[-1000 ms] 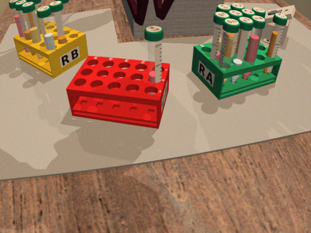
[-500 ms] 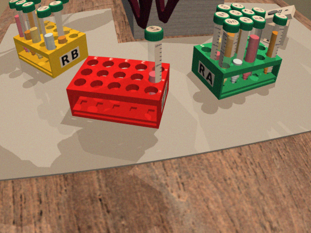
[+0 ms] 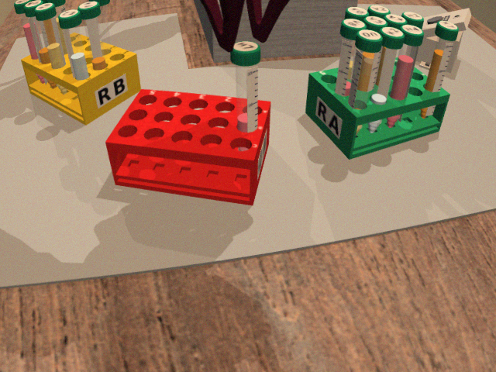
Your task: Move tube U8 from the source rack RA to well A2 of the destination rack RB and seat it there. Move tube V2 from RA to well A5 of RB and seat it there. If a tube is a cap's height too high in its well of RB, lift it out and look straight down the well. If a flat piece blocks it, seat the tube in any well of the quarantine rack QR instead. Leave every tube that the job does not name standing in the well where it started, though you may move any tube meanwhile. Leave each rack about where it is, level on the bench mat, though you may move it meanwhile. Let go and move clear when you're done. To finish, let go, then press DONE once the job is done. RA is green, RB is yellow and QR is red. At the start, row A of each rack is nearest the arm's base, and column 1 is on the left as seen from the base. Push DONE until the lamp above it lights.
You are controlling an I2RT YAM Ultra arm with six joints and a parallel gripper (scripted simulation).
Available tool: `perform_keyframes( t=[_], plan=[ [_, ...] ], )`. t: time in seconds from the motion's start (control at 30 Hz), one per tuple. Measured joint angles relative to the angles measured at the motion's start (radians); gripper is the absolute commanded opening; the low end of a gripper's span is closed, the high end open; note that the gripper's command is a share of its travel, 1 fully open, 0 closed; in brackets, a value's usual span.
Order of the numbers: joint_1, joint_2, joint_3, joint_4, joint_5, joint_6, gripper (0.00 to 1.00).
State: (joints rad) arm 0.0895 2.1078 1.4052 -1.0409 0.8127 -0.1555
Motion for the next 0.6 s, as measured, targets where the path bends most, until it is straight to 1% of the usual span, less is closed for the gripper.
perform_keyframes(
  t=[0.6],
  plan=[
    [-0.013,-0.01,-0.02,0.031,0.002,-0.02,0.3]
  ],
)
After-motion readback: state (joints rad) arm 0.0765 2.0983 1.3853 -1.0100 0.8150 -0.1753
